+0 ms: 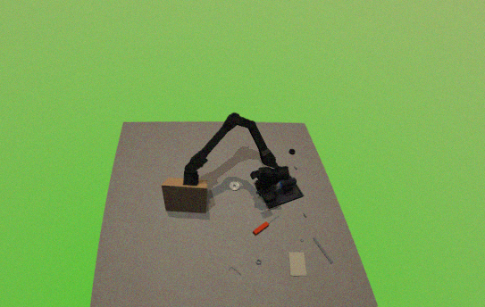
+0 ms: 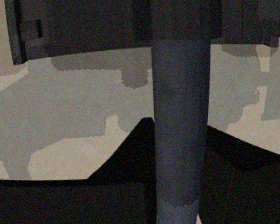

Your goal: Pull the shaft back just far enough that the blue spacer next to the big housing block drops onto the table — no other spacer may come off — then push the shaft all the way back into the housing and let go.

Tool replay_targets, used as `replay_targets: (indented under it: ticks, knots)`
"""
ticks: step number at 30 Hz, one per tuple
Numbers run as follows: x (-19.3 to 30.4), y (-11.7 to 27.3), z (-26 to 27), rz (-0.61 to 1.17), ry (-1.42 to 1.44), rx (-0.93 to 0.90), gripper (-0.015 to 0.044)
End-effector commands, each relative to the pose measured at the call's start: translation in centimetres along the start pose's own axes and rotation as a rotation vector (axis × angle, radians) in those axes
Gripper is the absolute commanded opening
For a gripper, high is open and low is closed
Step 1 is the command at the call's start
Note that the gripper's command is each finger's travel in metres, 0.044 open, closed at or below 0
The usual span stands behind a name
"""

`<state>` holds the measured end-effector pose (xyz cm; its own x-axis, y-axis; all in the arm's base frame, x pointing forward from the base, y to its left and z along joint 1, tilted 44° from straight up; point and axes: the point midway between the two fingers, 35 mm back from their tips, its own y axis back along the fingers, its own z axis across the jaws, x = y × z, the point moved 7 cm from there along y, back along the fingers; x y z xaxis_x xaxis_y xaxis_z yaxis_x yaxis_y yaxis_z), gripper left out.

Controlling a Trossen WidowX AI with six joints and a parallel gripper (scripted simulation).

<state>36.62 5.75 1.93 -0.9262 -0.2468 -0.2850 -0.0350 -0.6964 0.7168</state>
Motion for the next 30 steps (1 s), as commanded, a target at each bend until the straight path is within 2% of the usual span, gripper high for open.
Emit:
replay_targets:
  ticks: [1,30]
  knots:
    - [0.04,0.02,0.02,-0.001,0.005,0.001,0.0]
    - [0.31,0.02,0.02,-0.001,0.005,0.001,0.0]
